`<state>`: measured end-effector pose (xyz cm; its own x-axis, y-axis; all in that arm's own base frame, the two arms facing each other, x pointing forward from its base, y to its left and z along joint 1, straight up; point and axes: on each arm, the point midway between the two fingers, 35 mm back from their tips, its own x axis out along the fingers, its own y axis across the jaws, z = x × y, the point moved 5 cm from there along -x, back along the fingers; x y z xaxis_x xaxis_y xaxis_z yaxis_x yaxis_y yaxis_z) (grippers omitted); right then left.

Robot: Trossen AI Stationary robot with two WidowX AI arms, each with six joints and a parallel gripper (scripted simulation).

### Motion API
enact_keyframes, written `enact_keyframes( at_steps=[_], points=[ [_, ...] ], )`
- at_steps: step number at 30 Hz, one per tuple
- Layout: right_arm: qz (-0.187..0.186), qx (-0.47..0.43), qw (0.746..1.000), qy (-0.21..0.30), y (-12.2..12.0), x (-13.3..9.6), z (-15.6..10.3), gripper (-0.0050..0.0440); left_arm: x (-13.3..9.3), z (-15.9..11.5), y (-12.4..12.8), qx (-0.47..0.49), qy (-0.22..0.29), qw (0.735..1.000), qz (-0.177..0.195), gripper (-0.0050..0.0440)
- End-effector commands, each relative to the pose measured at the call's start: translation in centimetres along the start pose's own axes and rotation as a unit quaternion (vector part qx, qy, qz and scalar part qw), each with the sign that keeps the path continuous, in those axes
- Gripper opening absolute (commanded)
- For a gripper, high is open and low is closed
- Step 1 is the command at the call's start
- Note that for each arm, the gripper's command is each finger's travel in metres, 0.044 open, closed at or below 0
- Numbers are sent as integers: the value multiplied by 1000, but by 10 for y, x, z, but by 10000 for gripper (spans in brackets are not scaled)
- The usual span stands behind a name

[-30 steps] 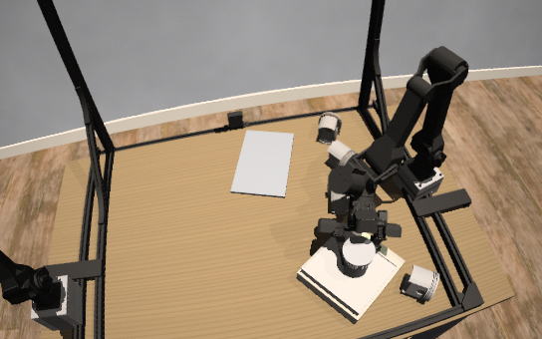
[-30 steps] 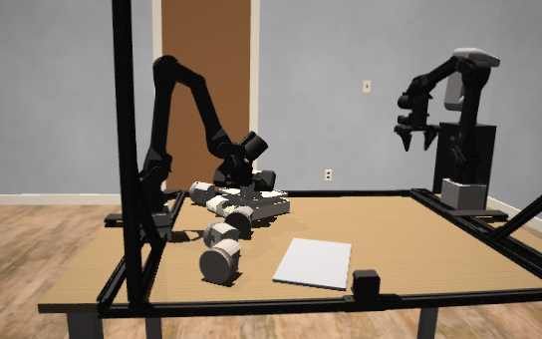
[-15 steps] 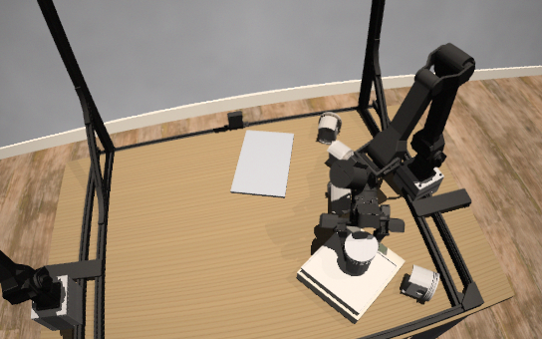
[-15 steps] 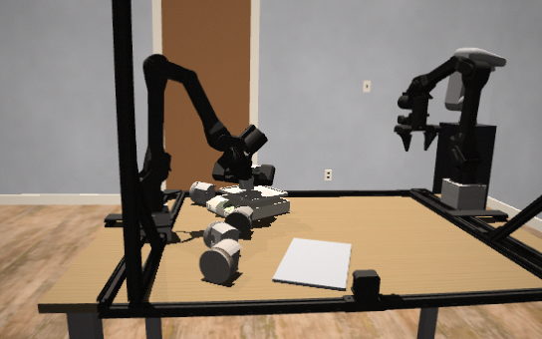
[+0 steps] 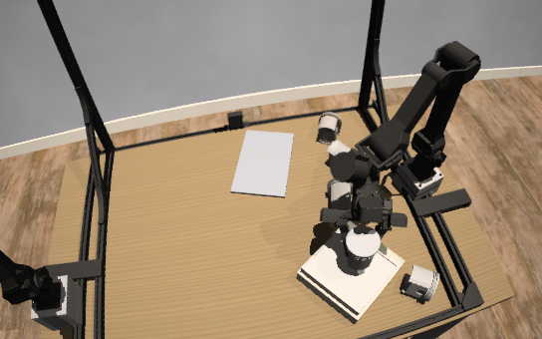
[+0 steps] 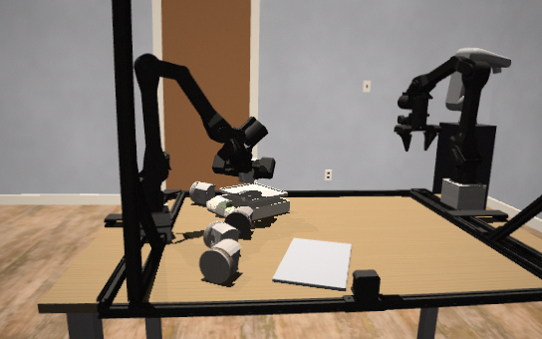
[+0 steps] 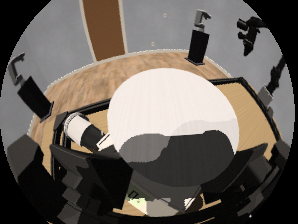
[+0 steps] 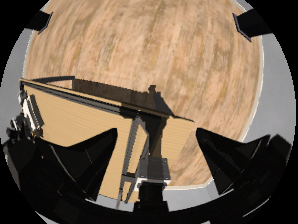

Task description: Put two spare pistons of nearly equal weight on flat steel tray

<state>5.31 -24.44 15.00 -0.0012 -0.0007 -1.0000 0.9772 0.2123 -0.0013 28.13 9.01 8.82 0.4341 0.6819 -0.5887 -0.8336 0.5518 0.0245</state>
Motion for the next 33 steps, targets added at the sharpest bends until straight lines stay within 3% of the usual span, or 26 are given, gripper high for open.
enact_keyframes(
  at_steps=[1,29,33],
  points=[
    [1,0,1000,0,0,0,0,440,-4,12,-4,-10,-12,1000,-6,158],
    [1,0,1000,0,0,0,0,440,-19,35,-5,-13,-15,1000,-11,158],
    [1,0,1000,0,0,0,0,440,-32,25,-12,18,-16,998,-55,158]
  ],
)
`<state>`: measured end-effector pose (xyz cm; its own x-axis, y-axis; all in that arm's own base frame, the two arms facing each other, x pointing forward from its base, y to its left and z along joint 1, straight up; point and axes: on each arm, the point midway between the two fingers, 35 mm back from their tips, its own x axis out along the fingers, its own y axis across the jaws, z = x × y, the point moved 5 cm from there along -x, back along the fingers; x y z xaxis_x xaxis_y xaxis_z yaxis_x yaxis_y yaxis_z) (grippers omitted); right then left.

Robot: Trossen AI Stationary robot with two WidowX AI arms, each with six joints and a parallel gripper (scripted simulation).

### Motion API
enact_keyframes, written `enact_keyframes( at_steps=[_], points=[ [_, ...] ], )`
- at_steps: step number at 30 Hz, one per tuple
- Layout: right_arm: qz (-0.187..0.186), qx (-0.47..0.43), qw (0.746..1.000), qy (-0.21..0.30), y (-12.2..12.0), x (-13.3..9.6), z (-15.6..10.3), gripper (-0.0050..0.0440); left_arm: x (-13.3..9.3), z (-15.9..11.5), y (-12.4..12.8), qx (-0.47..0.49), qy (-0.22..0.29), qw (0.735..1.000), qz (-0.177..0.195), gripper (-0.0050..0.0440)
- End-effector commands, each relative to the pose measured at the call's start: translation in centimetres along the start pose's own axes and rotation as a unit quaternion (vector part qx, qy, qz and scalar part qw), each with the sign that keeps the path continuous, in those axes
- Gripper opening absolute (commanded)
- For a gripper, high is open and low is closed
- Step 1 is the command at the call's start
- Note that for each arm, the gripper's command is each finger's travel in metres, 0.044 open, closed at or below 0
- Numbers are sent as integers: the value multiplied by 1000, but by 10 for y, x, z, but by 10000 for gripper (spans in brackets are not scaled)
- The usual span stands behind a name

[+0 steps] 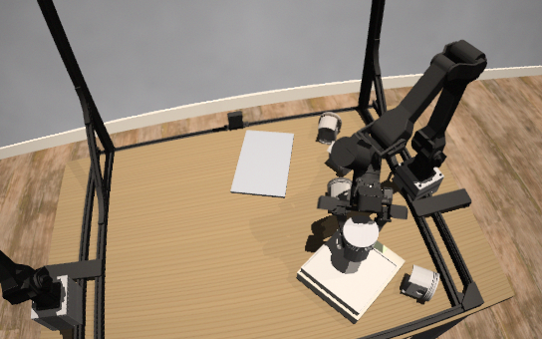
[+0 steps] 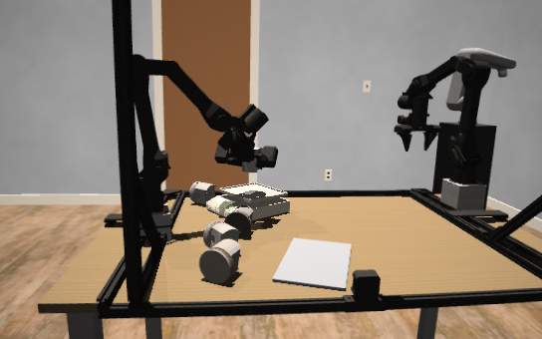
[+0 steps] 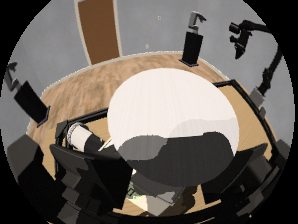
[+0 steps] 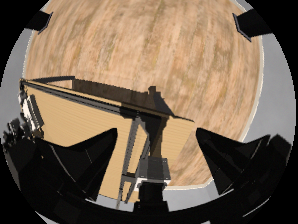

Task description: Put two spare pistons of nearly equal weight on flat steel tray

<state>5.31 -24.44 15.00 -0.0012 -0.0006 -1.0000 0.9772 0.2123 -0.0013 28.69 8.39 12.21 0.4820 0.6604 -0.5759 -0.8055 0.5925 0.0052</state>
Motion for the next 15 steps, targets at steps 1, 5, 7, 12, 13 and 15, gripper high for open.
enact_keyframes(
  at_steps=[1,5,7,12,13,15],
  points=[
    [1,0,1000,0,0,0,0,440,-10,-1,-6,11,-8,999,-29,158],
    [1,0,1000,0,0,0,0,440,-18,-8,-12,34,-8,997,-62,158],
    [1,0,1000,0,0,0,0,440,-24,-12,-17,49,-9,995,-84,158],
    [1,0,1000,0,0,0,0,440,-38,-23,-27,87,-9,987,-138,158],
    [1,0,1000,0,0,0,0,440,-40,-25,-30,95,-9,984,-148,158],
    [1,0,1000,0,0,0,0,440,-46,-30,-34,110,-10,979,-170,158]
  ],
)
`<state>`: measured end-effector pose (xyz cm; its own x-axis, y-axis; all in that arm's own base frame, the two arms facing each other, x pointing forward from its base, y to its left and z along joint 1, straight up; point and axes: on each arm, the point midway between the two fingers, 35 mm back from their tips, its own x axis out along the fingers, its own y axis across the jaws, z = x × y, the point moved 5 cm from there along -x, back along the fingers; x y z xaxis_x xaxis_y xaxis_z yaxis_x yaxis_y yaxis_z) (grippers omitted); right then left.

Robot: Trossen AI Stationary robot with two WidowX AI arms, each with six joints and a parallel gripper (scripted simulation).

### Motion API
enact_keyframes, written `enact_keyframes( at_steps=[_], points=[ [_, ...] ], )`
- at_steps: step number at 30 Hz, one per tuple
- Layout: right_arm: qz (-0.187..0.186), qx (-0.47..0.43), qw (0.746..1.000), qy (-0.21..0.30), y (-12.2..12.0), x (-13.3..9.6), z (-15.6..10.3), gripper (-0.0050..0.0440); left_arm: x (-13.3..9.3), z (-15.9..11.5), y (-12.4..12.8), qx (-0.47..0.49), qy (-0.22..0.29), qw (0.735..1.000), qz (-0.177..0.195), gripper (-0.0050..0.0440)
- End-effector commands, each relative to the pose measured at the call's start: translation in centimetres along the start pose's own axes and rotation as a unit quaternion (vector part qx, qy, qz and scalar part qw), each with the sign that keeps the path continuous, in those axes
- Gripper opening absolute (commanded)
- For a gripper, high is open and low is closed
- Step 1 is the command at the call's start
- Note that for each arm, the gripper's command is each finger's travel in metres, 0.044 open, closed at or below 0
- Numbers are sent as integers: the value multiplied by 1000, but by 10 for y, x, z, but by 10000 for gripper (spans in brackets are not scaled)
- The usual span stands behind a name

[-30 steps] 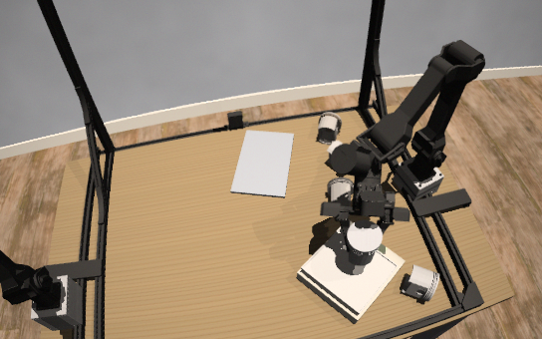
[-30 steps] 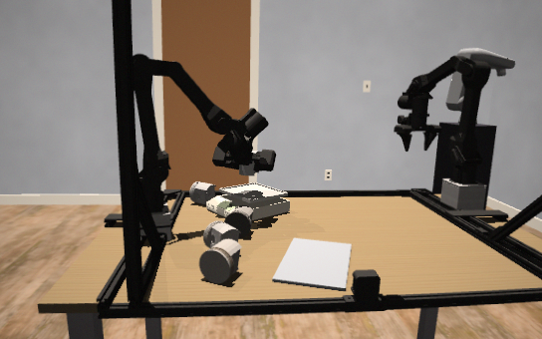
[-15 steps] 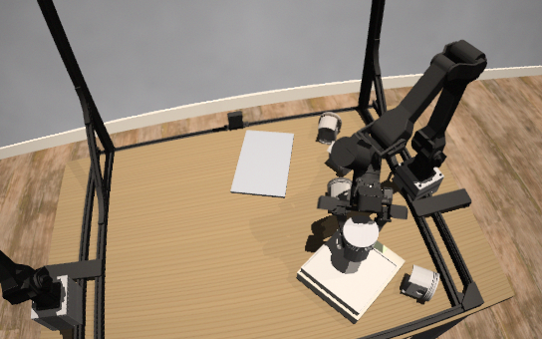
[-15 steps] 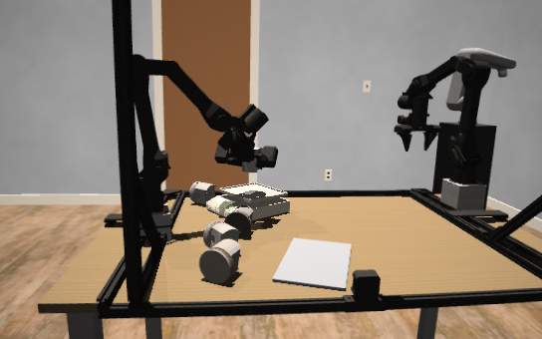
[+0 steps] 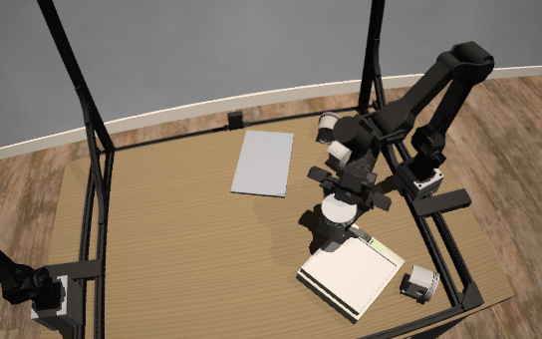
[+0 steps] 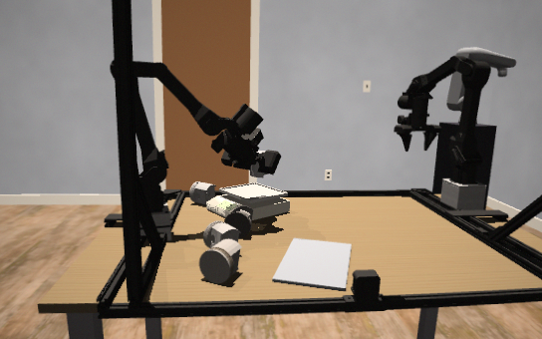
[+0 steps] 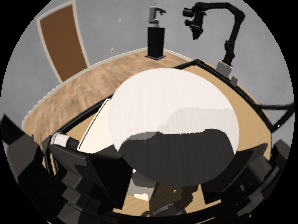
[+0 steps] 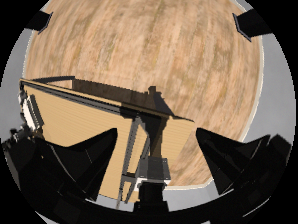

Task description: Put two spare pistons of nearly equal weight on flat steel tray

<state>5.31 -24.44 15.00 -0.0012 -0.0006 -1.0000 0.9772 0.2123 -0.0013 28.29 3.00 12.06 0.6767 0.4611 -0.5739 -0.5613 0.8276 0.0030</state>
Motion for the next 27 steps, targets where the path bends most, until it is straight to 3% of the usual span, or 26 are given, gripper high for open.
enact_keyframes(
  at_steps=[1,4,19,21,27],
  points=[
    [1,0,1000,0,0,0,0,440,-9,-2,-11,23,-9,999,-41,158],
    [1,0,1000,0,0,0,0,440,-11,-4,-15,30,-9,998,-52,158],
    [1,0,1000,0,0,0,0,440,-36,-25,-64,144,-10,966,-213,158],
    [1,0,1000,0,0,0,0,440,-36,-25,-64,144,-10,966,-213,158],
    [1,0,1000,0,0,0,0,440,-44,-32,-85,188,-11,943,-275,158]
  ],
)
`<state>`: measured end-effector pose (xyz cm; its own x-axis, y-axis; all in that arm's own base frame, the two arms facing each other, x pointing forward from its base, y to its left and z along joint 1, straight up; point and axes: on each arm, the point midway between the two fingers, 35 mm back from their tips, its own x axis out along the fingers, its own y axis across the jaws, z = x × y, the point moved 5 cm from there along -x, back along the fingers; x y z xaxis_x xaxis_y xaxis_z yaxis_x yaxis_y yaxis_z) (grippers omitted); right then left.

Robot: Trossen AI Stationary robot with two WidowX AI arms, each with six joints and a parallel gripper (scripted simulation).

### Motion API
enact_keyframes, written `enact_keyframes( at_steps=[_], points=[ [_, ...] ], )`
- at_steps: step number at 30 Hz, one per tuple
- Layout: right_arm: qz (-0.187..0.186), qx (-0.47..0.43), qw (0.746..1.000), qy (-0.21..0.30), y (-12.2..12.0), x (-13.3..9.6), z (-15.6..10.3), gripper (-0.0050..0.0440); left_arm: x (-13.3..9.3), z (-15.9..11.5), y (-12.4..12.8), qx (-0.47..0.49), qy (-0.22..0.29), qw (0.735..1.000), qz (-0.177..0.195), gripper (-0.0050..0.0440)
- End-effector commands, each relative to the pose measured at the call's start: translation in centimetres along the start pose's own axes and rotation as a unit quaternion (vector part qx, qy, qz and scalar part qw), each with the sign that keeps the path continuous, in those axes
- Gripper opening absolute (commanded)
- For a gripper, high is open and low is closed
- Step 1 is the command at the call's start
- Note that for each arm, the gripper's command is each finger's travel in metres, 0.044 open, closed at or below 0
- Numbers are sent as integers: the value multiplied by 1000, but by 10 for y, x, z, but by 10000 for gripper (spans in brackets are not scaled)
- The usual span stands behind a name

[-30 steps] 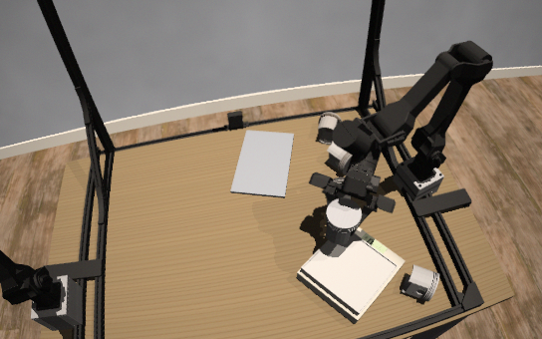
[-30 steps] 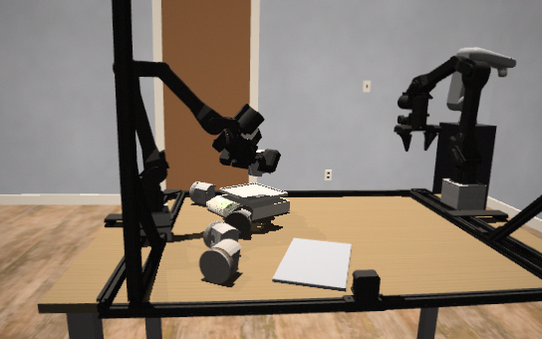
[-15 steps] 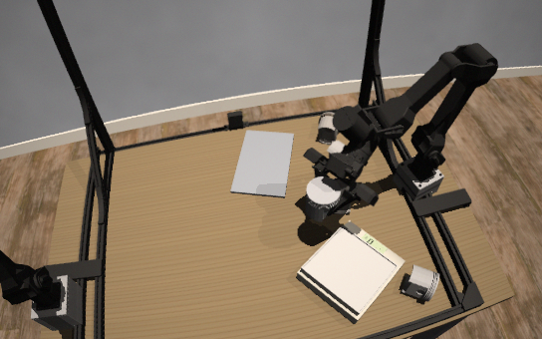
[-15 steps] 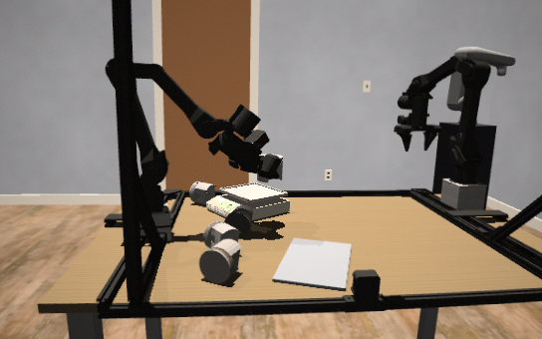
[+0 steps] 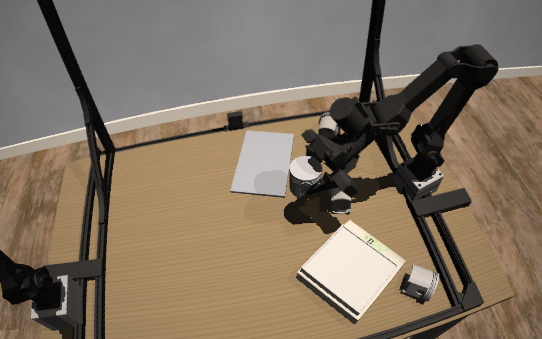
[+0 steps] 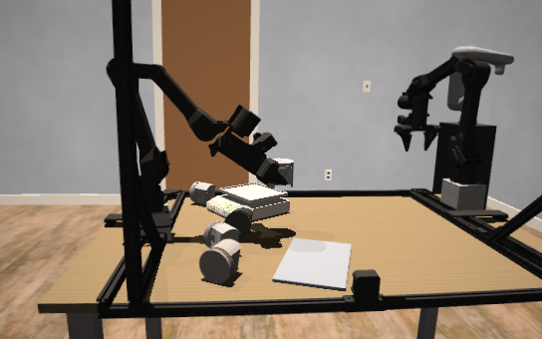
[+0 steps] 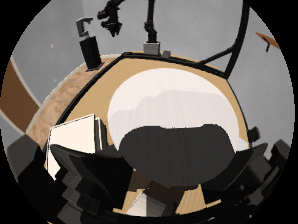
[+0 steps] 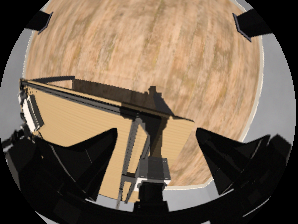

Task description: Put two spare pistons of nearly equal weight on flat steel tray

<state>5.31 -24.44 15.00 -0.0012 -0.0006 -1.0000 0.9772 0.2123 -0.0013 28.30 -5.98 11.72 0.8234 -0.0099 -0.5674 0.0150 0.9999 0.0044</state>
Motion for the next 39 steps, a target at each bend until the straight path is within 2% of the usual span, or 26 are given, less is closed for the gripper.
enact_keyframes(
  at_steps=[1,9,11,19,23,34,39],
  points=[
    [1,0,1000,0,0,0,0,440,1,3,-15,26,-7,999,-40,158],
    [1,0,1000,0,0,0,0,440,6,5,-46,87,-7,988,-127,158],
    [1,0,1000,0,0,0,0,440,6,5,-46,87,-7,988,-127,158],
    [1,0,1000,0,0,0,0,440,13,8,-78,147,-7,966,-212,158],
    [1,0,1000,0,0,0,0,440,15,8,-97,149,-7,965,-215,158],
    [1,0,1000,0,0,0,0,440,16,11,-100,145,-11,965,-216,158],
    [1,0,1000,0,0,0,0,440,30,-10,-100,145,-11,965,-216,158]
  ],
)
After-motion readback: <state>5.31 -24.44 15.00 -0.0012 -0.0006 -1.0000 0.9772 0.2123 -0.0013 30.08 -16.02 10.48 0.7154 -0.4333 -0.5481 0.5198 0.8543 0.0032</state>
